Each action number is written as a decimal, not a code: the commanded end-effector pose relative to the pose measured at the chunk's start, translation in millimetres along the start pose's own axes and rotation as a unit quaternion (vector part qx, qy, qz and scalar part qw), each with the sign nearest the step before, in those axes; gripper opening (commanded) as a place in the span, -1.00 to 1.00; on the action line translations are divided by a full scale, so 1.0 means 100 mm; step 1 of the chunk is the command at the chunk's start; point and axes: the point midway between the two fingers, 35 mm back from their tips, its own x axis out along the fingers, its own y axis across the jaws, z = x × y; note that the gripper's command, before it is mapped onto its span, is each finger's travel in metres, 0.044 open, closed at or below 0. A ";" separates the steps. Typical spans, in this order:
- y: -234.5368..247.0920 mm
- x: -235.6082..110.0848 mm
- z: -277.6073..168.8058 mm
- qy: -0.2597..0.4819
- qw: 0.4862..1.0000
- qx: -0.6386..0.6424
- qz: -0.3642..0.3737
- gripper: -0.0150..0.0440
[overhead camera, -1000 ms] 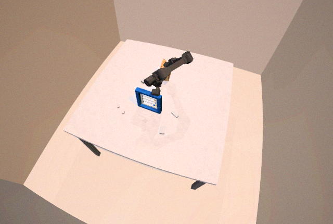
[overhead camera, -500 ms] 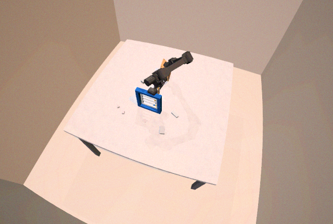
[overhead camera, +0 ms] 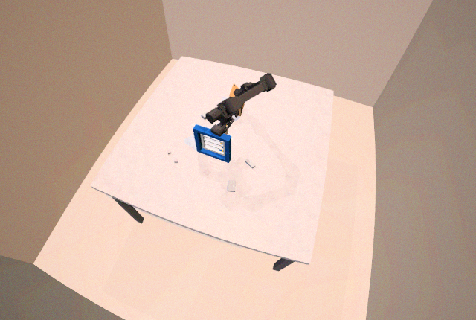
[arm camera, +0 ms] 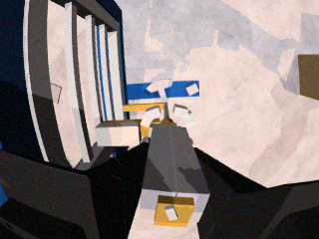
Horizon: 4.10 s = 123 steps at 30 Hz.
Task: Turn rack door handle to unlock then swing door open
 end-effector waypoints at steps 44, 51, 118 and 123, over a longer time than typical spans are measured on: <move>-0.32 0.00 0.33 -0.001 0.942 -0.335 0.000 -0.42; -0.40 0.00 0.44 -0.001 0.922 -0.387 -0.001 -0.42; -0.41 -0.02 1.78 -0.004 0.597 -0.802 -0.004 -0.42; -0.38 -0.02 1.85 -0.004 0.574 -0.819 -0.004 -0.42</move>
